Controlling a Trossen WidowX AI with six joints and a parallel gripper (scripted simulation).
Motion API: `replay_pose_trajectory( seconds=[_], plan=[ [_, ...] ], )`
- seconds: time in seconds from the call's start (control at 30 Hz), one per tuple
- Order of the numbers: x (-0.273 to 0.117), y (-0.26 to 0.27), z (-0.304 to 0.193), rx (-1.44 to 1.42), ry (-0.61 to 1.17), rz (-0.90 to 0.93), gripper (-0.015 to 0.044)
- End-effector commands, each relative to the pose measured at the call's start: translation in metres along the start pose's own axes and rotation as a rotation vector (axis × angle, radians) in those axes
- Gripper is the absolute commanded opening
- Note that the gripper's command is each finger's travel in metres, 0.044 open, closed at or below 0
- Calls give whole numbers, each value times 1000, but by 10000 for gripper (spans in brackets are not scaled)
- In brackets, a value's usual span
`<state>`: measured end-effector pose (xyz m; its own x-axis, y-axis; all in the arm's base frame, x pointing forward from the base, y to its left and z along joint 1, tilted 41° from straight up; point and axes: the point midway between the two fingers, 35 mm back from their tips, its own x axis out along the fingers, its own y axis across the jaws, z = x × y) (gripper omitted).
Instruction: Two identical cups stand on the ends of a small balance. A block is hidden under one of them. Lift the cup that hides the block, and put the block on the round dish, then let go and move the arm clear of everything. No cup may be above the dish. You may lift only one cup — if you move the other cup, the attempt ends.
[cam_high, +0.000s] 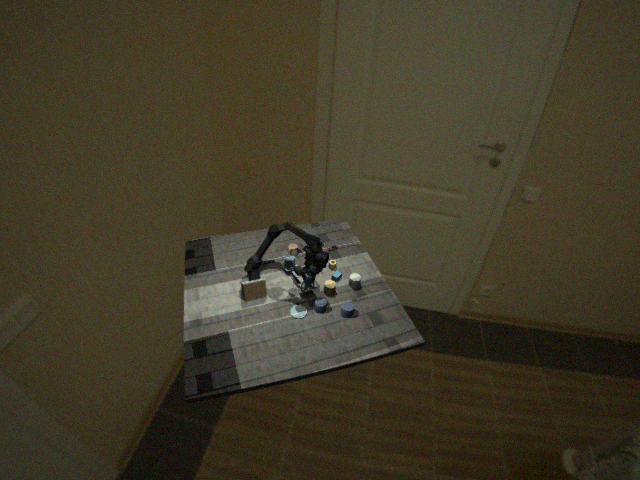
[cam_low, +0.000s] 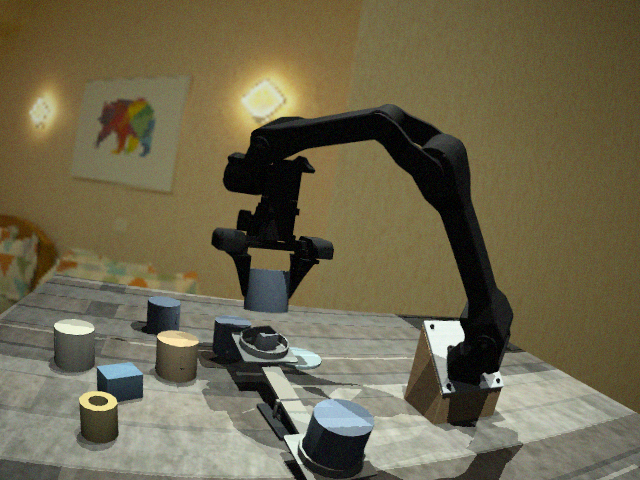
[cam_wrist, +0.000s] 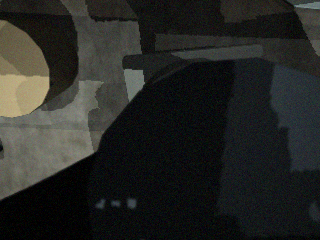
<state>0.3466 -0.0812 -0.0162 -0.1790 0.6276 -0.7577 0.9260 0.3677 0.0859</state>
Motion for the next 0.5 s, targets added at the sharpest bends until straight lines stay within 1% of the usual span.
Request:
replay_pose_trajectory(
  seconds=[0.0,0.43,0.47],
  plan=[
    [-10,0,1,-5,-13,7,0],
    [-25,-3,-2,-5,-12,7,0],
    [-17,-3,-2,0,1,0,0]
  ],
)
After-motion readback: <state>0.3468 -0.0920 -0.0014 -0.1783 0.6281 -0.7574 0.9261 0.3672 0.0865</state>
